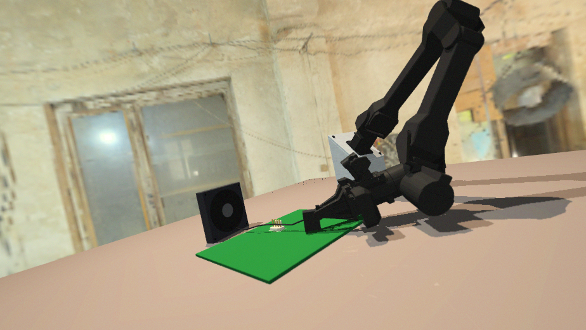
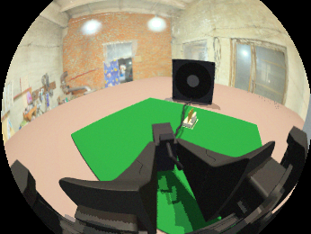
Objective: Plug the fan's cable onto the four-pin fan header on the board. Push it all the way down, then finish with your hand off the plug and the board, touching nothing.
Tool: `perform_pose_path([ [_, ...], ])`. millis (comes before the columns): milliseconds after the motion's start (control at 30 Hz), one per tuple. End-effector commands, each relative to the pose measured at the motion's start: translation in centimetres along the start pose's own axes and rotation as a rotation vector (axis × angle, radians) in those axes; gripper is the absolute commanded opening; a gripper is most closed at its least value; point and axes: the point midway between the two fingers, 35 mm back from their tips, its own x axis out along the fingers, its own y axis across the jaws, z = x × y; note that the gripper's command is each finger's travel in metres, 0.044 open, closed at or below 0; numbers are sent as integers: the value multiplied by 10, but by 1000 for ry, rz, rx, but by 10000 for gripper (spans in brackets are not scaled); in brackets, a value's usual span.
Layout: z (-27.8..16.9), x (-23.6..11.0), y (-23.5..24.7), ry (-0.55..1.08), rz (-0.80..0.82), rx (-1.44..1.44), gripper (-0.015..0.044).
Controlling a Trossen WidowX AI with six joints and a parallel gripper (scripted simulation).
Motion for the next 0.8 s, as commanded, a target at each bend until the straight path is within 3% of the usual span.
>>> perform_pose_path([
  [0, 0, 0, 0, 0, 0, -1, 0],
  [300, 0, 0, 0, 0, 0, -1, 0],
  [467, 0, 0, 0, 0, 0, 0, 131],
  [767, 0, 0, 0, 0, 0, 0, 140],
])
